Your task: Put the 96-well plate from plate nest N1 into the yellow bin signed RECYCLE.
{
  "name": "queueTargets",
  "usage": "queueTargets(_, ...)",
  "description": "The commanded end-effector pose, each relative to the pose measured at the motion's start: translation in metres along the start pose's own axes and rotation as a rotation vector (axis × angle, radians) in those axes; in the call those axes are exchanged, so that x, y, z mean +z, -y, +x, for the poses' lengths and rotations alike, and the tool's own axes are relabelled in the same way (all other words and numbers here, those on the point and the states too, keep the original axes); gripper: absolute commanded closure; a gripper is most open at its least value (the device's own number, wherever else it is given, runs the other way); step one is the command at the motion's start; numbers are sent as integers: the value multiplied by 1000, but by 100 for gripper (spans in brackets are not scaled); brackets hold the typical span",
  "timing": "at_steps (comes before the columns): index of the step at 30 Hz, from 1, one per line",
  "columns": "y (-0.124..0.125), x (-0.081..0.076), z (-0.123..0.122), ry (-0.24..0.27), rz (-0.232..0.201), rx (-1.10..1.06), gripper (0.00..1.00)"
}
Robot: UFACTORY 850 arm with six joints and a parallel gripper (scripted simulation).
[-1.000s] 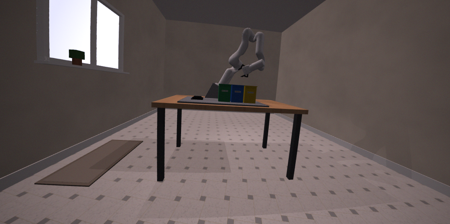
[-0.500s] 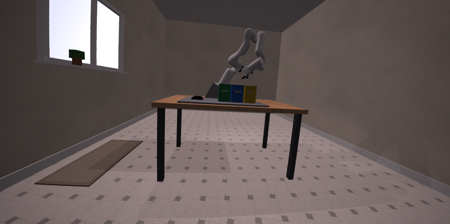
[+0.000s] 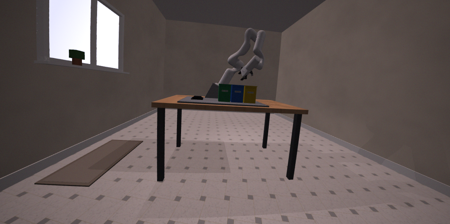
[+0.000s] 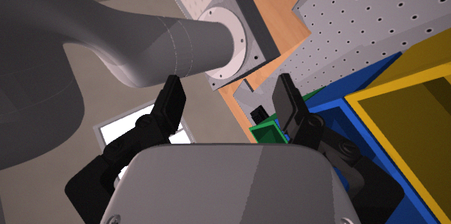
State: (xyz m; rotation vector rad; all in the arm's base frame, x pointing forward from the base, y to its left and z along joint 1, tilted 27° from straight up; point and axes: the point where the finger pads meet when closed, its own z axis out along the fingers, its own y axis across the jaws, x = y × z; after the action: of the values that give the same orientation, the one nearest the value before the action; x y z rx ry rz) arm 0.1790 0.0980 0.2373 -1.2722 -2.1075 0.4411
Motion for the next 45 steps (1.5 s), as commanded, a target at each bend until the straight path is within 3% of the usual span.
queueTargets(1,-13,-5,-12,-44,-37,64,0)
queueTargets(4,-21,-9,-23,-90,-76,136,0)
queueTargets(8,-25,-10,-28,-90,-76,136,0)
queueTargets(12,-35,-15,-44,-151,-127,236,0)
queueTargets(15,-38,-16,-50,-151,-127,236,0)
queueTargets(19,-47,-20,-68,-211,-177,337,0)
queueTargets(25,-50,-21,-76,-211,-177,337,0)
queueTargets(29,-57,-24,-94,-270,-226,440,0)
queueTargets(33,-60,-25,-103,-270,-226,440,0)
queueTargets(37,-64,-27,-123,-328,-273,545,0)
queueTargets(42,-67,-28,-133,-328,-273,545,0)
queueTargets(45,-69,-28,-148,-373,-307,628,0)
